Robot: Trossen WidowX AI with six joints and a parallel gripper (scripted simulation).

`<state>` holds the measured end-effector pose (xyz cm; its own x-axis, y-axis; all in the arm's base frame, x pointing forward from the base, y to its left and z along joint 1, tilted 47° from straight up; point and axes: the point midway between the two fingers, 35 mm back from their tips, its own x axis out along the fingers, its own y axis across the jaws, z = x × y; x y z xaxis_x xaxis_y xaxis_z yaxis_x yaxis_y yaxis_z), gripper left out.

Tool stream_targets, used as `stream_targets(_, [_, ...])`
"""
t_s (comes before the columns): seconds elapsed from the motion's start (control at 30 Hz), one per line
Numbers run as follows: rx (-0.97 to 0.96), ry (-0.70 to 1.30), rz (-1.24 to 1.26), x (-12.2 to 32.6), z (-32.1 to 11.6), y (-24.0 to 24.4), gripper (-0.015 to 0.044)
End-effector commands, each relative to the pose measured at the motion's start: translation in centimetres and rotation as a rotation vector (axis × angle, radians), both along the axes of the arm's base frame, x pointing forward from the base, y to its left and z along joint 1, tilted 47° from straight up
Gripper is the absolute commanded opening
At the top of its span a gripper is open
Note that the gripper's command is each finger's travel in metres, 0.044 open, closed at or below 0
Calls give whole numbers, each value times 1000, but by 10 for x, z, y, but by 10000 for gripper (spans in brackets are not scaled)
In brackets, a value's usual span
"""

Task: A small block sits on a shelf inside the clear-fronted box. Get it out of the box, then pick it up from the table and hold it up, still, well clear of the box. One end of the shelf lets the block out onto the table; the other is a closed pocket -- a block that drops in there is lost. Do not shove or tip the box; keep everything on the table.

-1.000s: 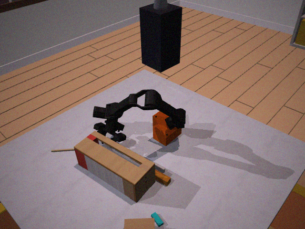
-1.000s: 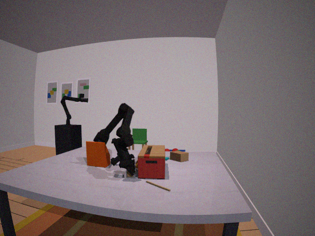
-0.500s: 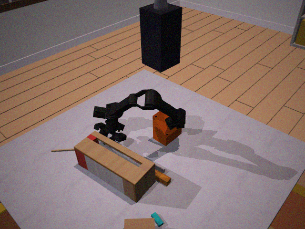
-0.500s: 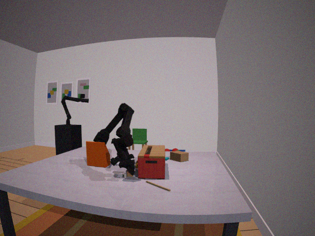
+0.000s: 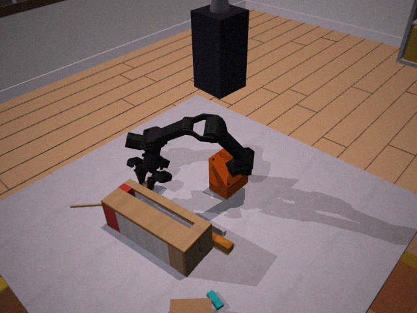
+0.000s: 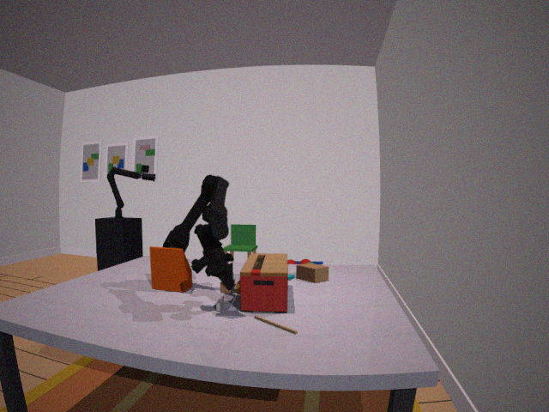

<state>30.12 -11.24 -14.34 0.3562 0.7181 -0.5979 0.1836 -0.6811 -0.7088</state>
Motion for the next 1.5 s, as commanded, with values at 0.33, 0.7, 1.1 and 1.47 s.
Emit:
stream_targets(0.33, [-20, 99, -104, -8, 37, -18, 0])
stream_targets(0.7, [-33, 230, -256, -27, 74, -29, 0])
stream_targets(1.1, [-42, 364, -438, -54, 109, -34, 0])
stream_targets(1.47, [-43, 411, -511, -64, 120, -34, 0])
